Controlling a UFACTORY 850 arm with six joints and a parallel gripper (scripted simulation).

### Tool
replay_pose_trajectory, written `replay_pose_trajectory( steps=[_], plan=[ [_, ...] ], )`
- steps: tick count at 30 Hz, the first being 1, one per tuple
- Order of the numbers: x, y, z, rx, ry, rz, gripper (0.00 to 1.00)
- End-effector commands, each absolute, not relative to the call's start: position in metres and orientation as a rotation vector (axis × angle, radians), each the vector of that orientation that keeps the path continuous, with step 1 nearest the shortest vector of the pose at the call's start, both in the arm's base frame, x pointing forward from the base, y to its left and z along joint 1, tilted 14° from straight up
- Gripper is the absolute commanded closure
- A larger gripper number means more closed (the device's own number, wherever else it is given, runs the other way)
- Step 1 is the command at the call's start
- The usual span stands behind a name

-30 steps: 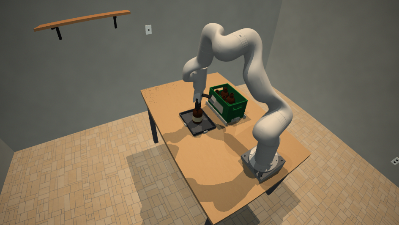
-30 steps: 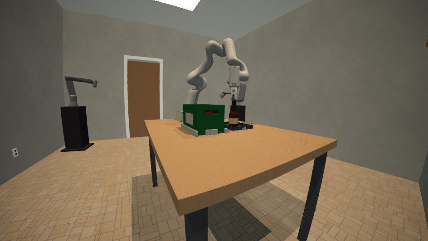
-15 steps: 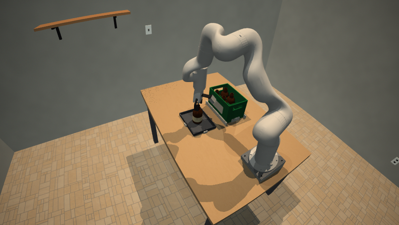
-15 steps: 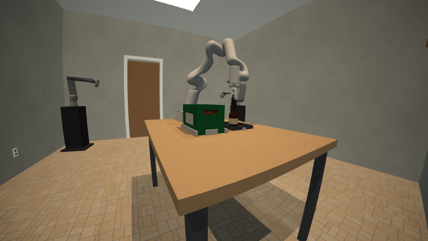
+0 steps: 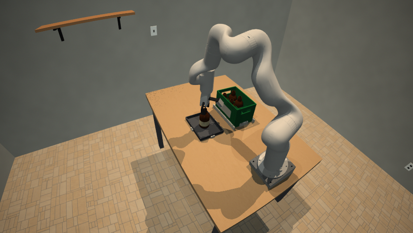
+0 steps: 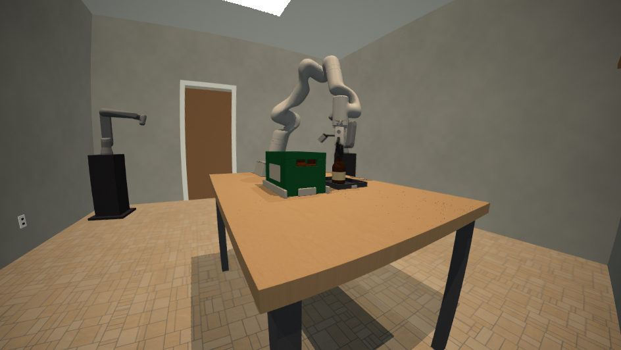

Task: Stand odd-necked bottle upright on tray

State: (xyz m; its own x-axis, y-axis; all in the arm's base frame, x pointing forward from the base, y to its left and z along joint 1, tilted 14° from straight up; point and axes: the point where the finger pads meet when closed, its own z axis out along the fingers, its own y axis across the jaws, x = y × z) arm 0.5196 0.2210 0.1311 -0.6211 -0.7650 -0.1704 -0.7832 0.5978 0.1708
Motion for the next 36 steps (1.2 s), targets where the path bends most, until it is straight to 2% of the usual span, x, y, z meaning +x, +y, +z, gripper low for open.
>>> replay_pose_trajectory(
  steps=[1, 36],
  plan=[
    [0.520, 0.221, 0.132, -1.328, 2.735, 0.352, 0.00],
    [0.521, 0.219, 0.142, -1.328, 2.735, 0.352, 0.00]
  ],
)
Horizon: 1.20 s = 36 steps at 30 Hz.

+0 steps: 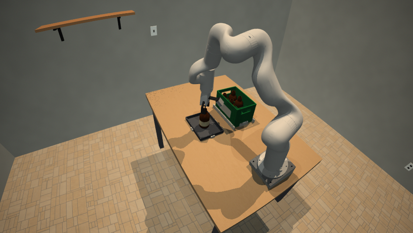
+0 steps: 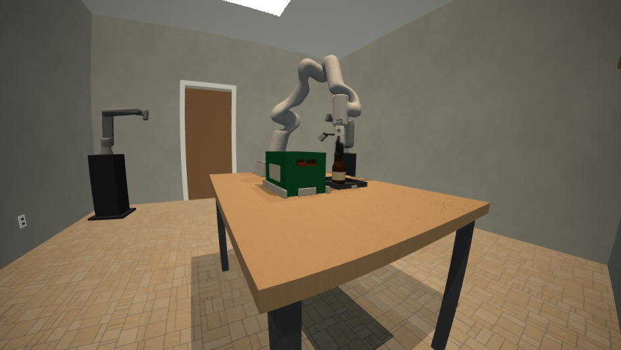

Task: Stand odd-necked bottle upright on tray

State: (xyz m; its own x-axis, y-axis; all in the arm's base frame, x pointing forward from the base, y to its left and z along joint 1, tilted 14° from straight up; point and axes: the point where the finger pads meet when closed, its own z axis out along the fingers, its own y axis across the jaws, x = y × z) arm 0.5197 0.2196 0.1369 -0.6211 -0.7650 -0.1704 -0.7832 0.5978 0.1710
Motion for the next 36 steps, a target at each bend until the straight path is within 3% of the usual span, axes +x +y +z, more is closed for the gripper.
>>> replay_pose_trajectory(
  steps=[1, 36],
  plan=[
    [0.521, 0.218, 0.144, -1.328, 2.735, 0.352, 0.00],
    [0.523, 0.201, 0.212, -1.328, 2.735, 0.352, 0.00]
  ],
)
